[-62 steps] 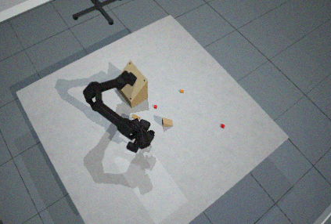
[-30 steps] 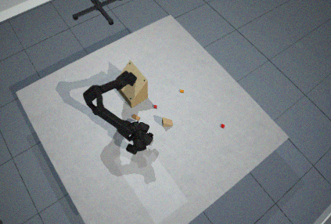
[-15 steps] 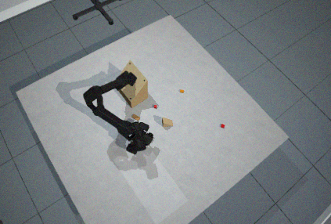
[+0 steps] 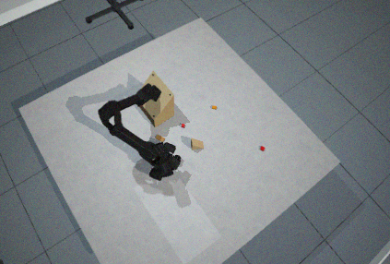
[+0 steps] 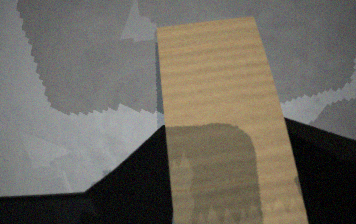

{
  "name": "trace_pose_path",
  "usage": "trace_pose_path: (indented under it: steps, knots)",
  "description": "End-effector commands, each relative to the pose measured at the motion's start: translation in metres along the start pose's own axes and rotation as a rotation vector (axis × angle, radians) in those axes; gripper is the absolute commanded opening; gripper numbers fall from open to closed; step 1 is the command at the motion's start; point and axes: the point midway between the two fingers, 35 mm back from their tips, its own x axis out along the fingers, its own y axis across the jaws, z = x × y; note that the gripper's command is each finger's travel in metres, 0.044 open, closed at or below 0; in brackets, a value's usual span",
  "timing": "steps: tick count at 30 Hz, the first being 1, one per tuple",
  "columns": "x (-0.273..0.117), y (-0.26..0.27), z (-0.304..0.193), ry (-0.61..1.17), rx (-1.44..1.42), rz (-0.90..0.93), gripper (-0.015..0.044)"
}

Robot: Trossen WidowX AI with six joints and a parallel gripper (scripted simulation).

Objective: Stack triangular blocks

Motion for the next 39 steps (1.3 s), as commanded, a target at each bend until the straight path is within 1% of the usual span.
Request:
trace_pose_path:
  steps: [1, 18, 39]
  knots:
    - [-0.0205, -0.0045, 0.0014, -0.011, 0.011, -0.015, 0.0000]
    - [-0.0219, -0.0030, 0.0016, -0.010, 0.047, -0.012, 0.0000]
    - [-0.0211, -0.0013, 0.0022, -0.014, 0.595, -0.006, 0.0000]
